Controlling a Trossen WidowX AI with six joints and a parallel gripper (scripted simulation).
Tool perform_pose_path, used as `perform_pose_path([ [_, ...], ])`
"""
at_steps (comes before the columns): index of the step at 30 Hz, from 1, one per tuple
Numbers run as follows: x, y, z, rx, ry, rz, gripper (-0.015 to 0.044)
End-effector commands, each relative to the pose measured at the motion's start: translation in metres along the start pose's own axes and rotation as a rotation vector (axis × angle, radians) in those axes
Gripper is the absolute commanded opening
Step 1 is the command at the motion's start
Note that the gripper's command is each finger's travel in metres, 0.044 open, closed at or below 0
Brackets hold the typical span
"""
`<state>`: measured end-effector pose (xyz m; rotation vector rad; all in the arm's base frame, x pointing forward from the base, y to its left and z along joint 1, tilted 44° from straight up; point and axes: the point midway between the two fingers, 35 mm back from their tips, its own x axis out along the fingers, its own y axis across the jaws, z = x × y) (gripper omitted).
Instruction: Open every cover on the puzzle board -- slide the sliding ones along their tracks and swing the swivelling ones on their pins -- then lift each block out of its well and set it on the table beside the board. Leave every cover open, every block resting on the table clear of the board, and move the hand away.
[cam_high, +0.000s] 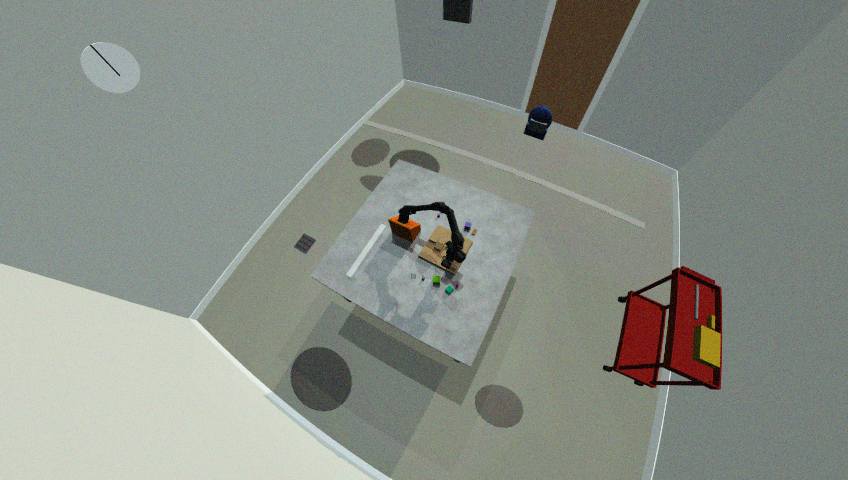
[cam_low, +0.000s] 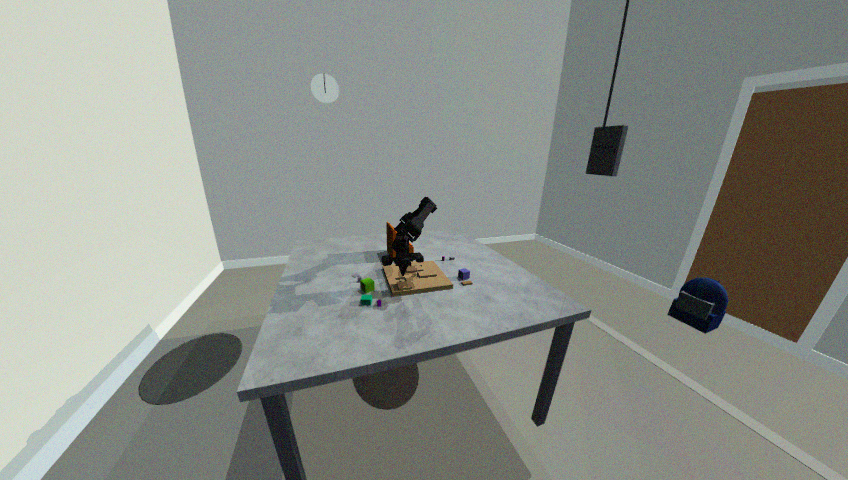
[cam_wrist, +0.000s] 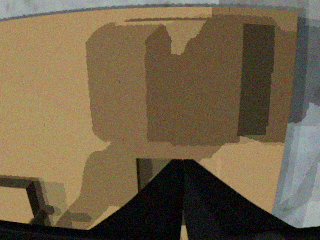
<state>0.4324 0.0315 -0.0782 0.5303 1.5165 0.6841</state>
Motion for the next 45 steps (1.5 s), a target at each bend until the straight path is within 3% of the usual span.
perform_pose_path([
  [1, -0.005, 0.0, 0.001, -0.006, 0.001, -0.006, 0.0],
  [6, -0.006, 0.003, -0.005, -0.056, 0.0, 0.0, 0.0],
  [45, -0.017, 0.065, -0.189, -1.543, 0.01, 0.005, 0.0],
])
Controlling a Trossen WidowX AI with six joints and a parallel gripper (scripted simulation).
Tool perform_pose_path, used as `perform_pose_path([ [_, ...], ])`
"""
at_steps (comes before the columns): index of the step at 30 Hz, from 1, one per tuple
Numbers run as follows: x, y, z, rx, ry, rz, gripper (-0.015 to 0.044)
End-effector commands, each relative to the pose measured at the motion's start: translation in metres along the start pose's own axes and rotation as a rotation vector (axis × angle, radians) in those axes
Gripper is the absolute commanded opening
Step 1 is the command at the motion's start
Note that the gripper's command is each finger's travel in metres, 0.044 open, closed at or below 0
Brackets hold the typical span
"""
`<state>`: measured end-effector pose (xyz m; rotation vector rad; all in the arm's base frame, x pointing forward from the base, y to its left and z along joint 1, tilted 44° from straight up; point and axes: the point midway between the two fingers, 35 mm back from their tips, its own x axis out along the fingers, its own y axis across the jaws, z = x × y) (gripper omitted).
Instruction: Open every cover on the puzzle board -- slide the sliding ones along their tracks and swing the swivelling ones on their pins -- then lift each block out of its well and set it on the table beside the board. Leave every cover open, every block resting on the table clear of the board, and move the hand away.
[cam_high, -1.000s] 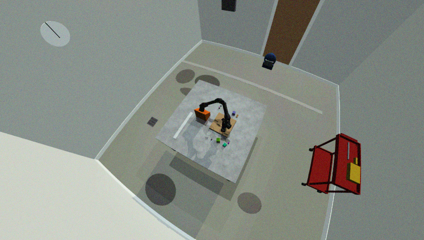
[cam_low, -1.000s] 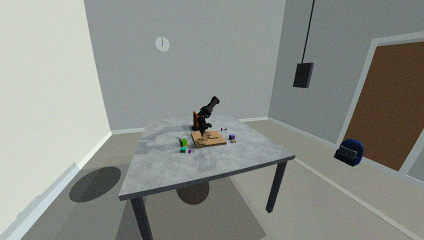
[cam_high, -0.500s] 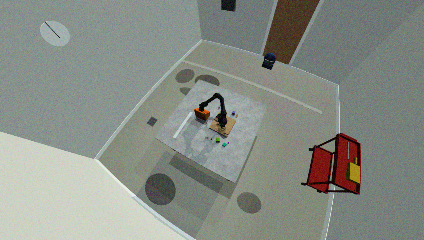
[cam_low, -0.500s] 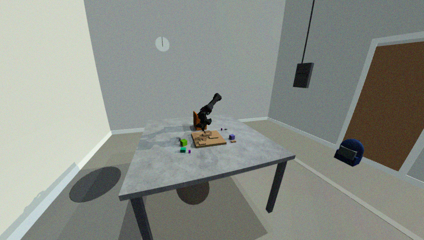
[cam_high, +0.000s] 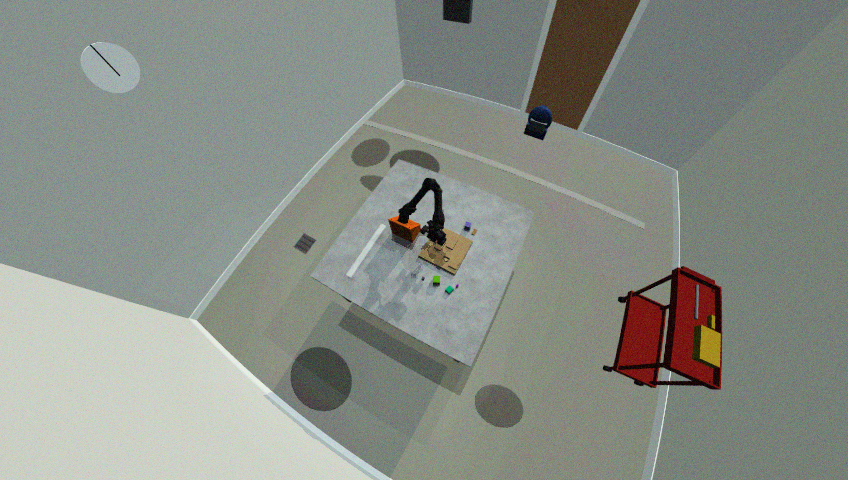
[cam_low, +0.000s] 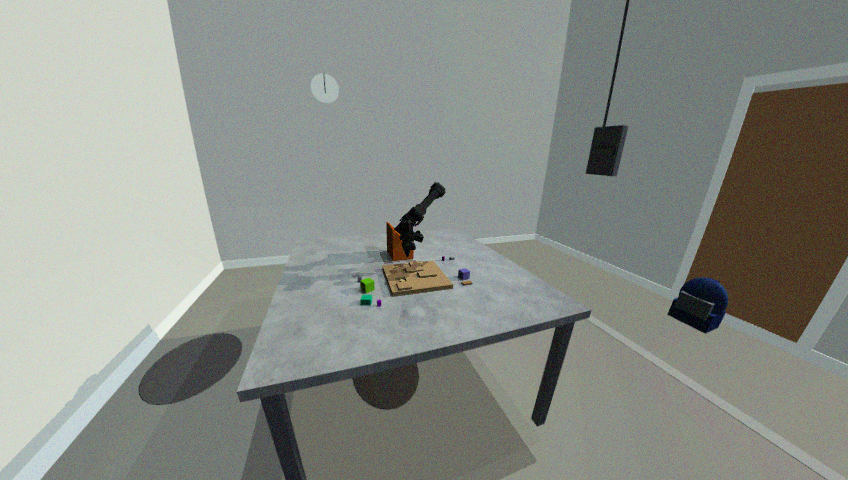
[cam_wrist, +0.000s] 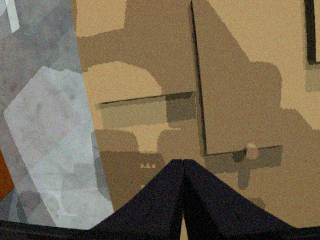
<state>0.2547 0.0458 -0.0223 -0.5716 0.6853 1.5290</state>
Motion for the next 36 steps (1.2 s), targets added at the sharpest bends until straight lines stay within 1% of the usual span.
perform_pose_path([
  [1, 0.002, 0.017, 0.001, -0.112, 0.006, 0.002, 0.0],
  [24, 0.003, 0.018, 0.001, -0.119, 0.006, 0.002, 0.0],
  [36, 0.013, 0.017, 0.001, -0.118, 0.007, 0.002, 0.0],
])
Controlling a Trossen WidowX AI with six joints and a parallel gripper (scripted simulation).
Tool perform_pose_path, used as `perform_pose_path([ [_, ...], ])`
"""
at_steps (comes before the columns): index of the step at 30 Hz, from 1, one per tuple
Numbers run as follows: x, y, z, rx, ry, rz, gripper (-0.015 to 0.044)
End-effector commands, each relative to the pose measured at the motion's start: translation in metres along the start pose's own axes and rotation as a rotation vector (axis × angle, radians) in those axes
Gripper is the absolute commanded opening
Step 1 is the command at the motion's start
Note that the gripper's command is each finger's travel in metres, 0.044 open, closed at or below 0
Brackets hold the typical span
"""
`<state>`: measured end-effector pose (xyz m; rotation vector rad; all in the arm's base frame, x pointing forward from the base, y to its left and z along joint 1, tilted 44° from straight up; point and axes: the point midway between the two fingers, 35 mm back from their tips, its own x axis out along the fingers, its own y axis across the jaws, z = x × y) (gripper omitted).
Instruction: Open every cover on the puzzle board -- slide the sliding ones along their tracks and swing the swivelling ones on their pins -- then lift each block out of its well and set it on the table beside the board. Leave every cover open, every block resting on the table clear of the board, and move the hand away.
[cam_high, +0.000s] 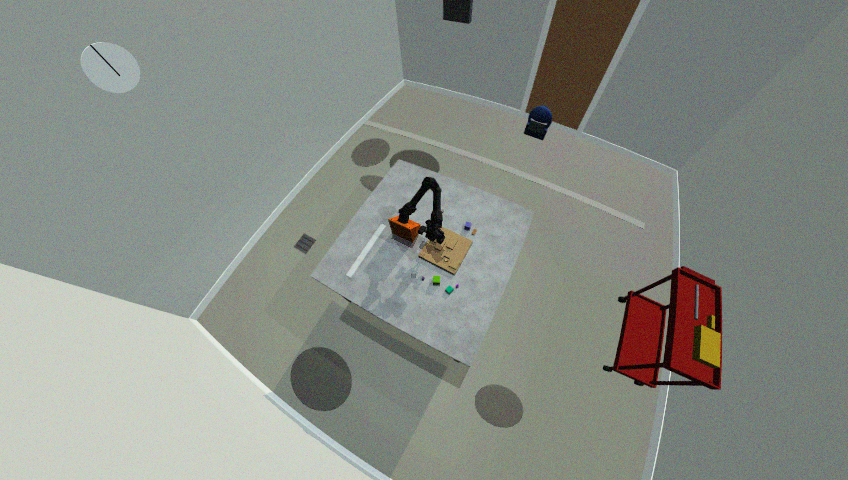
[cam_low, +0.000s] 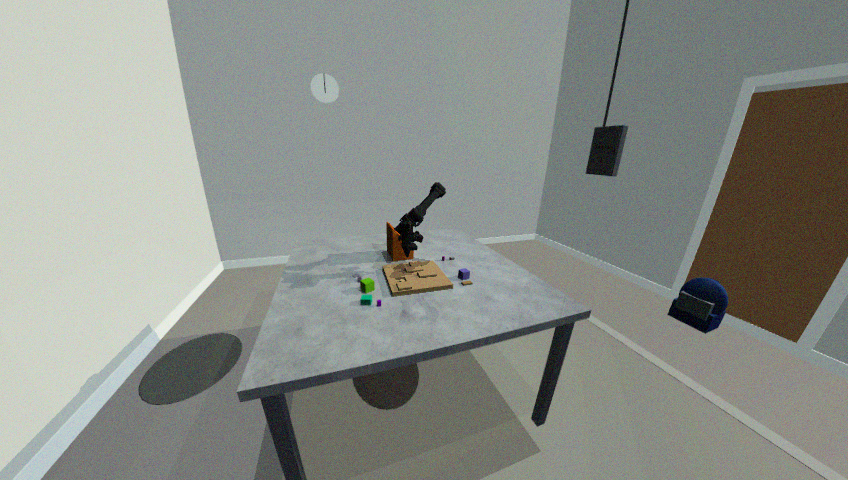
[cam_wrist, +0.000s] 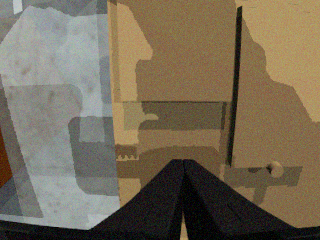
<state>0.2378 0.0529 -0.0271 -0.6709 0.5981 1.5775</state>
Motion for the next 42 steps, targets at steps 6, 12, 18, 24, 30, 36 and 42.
perform_pose_path([
  [6, 0.009, 0.0, -0.001, 0.006, 0.0, 0.002, 0.0],
  [12, 0.015, 0.0, -0.001, 0.006, 0.0, 0.002, 0.0],
  [18, 0.021, 0.0, -0.001, 0.006, 0.0, 0.002, 0.0],
  [24, 0.027, 0.0, -0.001, 0.006, 0.0, 0.002, 0.0],
  [30, 0.033, 0.001, -0.001, 0.006, -0.001, 0.002, 0.0],
  [36, 0.039, 0.001, -0.001, 0.006, -0.002, 0.002, 0.0],
  [42, 0.045, 0.002, 0.0, 0.006, -0.003, 0.003, 0.0],
])
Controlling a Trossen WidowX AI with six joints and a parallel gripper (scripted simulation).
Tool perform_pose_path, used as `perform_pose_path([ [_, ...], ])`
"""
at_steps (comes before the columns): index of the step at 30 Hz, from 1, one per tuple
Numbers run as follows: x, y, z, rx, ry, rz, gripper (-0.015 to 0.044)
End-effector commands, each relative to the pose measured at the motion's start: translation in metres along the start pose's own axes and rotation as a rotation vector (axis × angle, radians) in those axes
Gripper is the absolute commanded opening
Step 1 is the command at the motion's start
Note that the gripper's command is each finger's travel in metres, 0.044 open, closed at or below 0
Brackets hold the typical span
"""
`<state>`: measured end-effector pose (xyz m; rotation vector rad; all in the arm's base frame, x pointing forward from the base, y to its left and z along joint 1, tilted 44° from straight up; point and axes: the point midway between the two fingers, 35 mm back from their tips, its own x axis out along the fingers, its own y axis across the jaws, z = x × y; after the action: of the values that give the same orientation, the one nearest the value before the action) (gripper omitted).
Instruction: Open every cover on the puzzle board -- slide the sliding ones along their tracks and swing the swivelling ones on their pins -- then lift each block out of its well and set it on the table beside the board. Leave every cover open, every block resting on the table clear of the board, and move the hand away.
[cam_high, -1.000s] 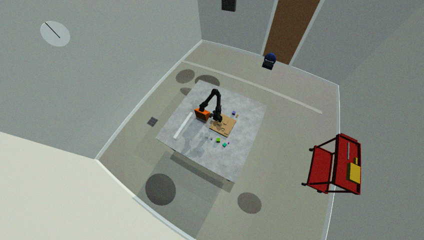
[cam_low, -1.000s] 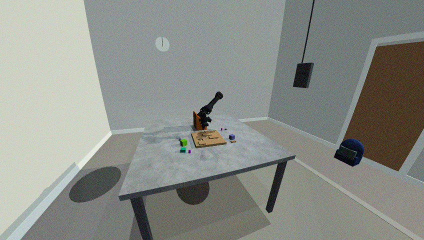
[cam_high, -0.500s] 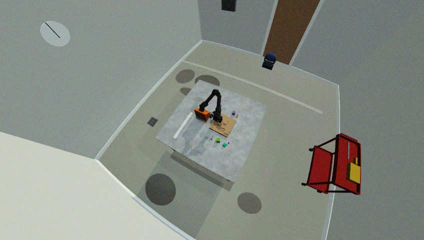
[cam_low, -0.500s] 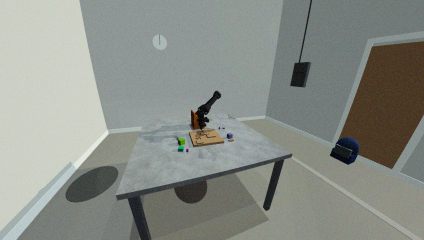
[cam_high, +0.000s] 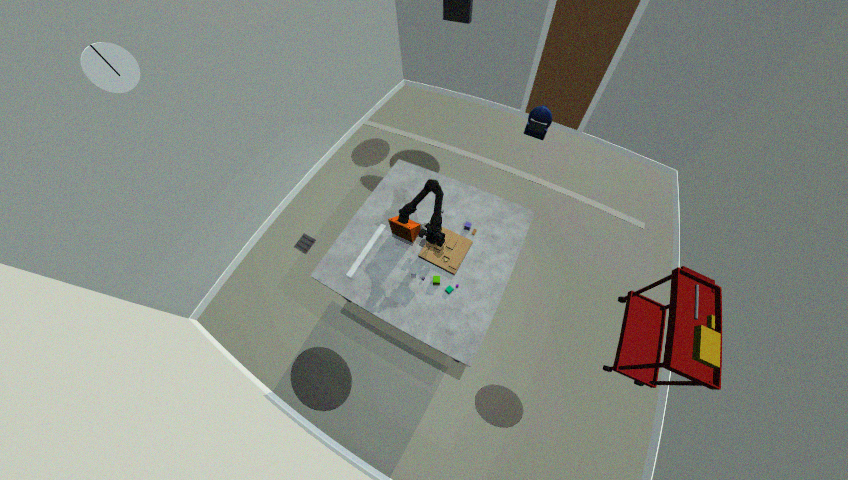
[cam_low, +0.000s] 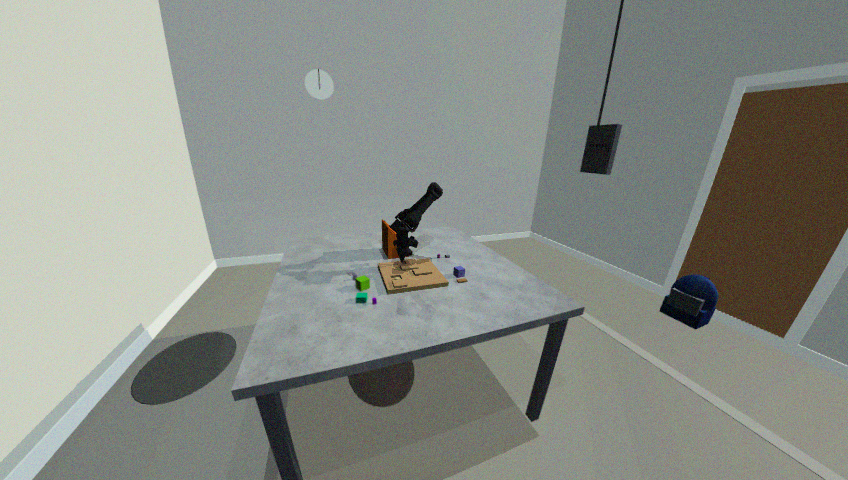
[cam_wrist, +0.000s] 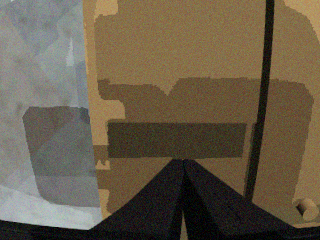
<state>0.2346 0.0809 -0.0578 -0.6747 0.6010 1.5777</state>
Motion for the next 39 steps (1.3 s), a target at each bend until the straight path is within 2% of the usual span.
perform_pose_path([
  [1, 0.004, 0.001, 0.001, 0.007, -0.007, 0.002, 0.0],
  [39, 0.009, -0.002, 0.029, 0.007, -0.002, 0.002, 0.0],
])
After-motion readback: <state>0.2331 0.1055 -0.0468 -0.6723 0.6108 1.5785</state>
